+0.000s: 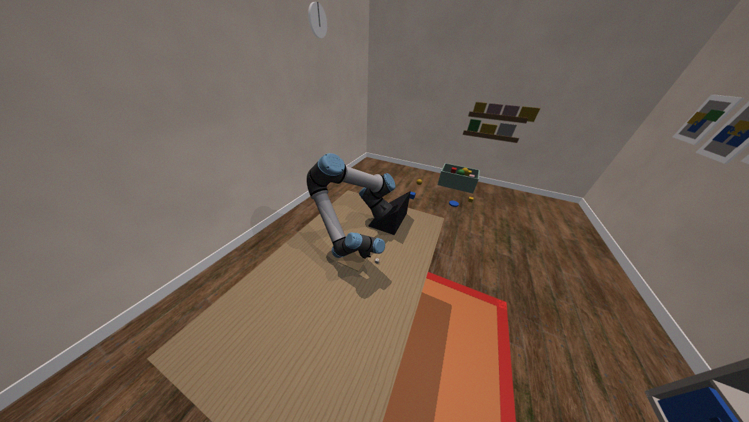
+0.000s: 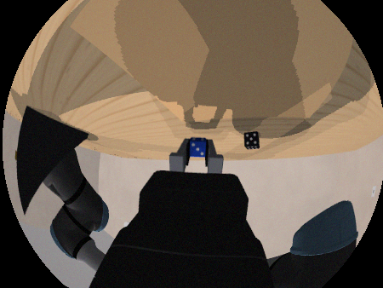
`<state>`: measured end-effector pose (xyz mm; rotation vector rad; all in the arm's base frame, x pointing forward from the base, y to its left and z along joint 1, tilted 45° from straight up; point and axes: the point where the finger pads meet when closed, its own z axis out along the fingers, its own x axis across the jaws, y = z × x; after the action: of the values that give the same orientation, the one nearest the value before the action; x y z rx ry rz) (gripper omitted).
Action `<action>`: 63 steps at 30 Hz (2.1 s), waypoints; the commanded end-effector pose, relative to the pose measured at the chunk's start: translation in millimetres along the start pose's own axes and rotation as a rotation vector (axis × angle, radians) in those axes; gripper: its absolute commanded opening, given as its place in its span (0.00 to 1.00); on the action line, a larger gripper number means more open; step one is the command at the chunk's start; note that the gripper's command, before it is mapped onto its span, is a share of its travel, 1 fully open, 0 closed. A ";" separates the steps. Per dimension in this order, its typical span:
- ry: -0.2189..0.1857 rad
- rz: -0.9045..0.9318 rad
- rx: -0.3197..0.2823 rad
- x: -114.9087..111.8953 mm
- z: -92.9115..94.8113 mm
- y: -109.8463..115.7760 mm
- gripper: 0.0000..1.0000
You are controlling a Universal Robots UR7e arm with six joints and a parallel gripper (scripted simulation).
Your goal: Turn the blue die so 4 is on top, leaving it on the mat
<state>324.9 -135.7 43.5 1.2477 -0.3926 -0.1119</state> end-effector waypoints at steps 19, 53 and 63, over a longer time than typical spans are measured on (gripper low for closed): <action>-0.001 0.001 0.000 1.1 2.4 -5.1 0.40; -0.001 0.001 0.000 1.1 4.8 -9.6 0.40; -0.001 0.001 0.000 1.1 4.8 -9.6 0.40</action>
<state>324.4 -143.0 36.2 1.2477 -0.3926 -0.1119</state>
